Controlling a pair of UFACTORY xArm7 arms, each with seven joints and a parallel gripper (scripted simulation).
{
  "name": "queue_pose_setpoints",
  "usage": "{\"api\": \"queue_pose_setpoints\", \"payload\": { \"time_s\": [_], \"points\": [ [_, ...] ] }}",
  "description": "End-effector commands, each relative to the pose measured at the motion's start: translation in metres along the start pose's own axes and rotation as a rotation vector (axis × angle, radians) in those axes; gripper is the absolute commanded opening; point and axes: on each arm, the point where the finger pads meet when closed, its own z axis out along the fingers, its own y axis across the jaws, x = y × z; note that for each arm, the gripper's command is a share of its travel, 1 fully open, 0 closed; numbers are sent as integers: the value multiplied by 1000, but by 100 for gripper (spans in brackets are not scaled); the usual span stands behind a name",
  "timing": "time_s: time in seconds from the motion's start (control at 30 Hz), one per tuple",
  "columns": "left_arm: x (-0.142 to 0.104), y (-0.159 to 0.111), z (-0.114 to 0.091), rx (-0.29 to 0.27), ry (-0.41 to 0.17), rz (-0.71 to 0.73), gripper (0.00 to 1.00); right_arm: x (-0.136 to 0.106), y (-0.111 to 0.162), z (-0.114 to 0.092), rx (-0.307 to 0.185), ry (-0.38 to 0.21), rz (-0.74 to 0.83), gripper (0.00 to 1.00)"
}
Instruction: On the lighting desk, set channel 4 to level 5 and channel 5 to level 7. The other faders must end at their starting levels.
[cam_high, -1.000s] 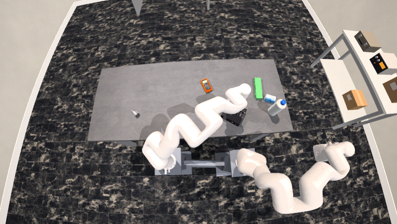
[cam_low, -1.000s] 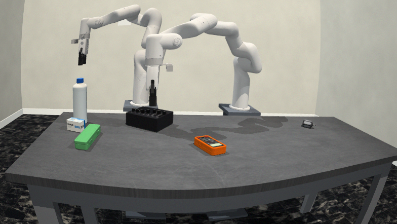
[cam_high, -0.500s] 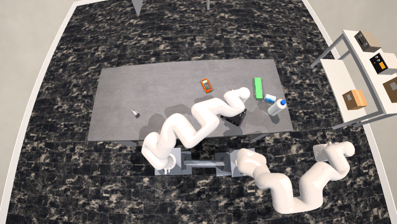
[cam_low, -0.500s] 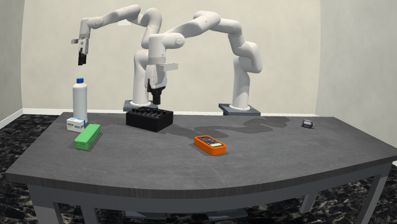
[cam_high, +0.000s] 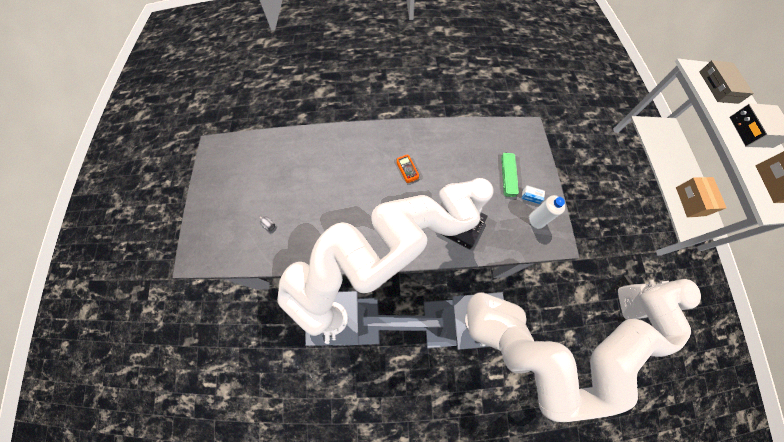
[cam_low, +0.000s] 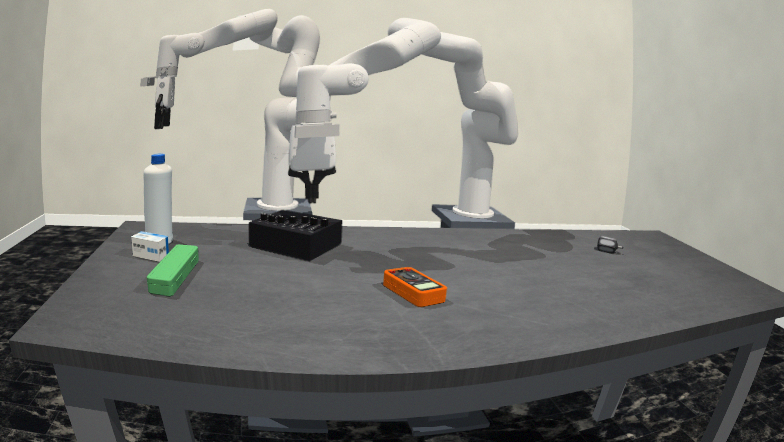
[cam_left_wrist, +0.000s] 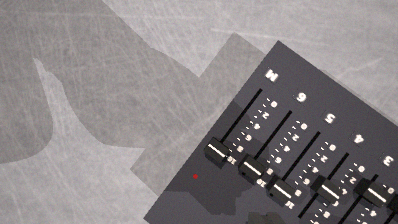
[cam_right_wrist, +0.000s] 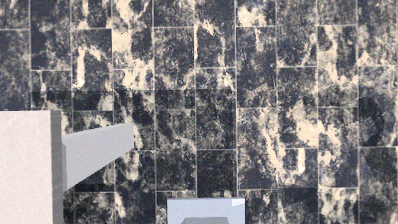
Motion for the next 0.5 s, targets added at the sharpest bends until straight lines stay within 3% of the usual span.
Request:
{"api": "queue_pose_setpoints", "payload": {
  "time_s": [0.0, 0.27, 0.47],
  "points": [
    [0, 0, -2, -32, -7, 277, 0, 1, 0, -2, 1, 4, 0, 100],
    [0, 0, -2, -68, -18, 642, 0, 1, 0, -2, 1, 4, 0, 100],
    [0, 0, -2, -68, -18, 642, 0, 1, 0, -2, 1, 4, 0, 100]
  ]
}}
